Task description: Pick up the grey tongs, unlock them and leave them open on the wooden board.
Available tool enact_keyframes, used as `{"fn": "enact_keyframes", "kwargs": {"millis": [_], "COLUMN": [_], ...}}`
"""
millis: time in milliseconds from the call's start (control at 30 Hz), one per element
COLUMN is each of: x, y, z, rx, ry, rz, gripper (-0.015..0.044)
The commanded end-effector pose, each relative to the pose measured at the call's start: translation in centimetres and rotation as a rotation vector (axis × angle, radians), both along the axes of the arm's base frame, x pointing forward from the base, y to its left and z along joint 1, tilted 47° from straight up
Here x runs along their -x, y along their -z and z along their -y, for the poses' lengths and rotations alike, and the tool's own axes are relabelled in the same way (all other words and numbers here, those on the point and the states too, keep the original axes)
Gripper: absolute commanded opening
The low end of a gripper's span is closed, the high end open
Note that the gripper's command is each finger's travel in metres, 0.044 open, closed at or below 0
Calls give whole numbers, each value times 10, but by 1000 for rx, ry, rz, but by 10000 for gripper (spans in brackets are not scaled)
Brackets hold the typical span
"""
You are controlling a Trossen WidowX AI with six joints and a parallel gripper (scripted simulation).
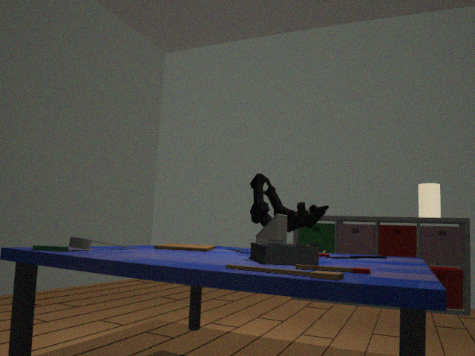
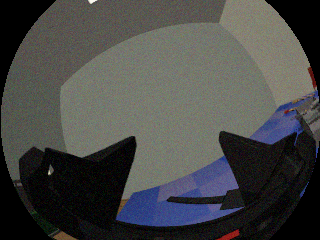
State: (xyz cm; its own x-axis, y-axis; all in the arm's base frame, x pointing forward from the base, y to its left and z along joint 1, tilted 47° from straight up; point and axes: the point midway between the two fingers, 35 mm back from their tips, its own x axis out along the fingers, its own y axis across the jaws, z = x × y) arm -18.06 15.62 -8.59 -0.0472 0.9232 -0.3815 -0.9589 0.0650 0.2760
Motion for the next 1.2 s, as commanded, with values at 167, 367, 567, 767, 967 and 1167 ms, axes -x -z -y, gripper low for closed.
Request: {"fn": "enact_keyframes", "kwargs": {"millis": [167,367,567,767,967,1167], "x": [-13,-39,-61,-101,-167,-225], "y": [7,21,32,40,47,49], "z": [-20,-43,-69,-104,-122,-130], "rx": [42,149,279,443,665,863], "ry": [76,128,212,276,298,269], "rz": [72,291,354,490,666,799], "gripper": [260,260,260,260,260,260]}}
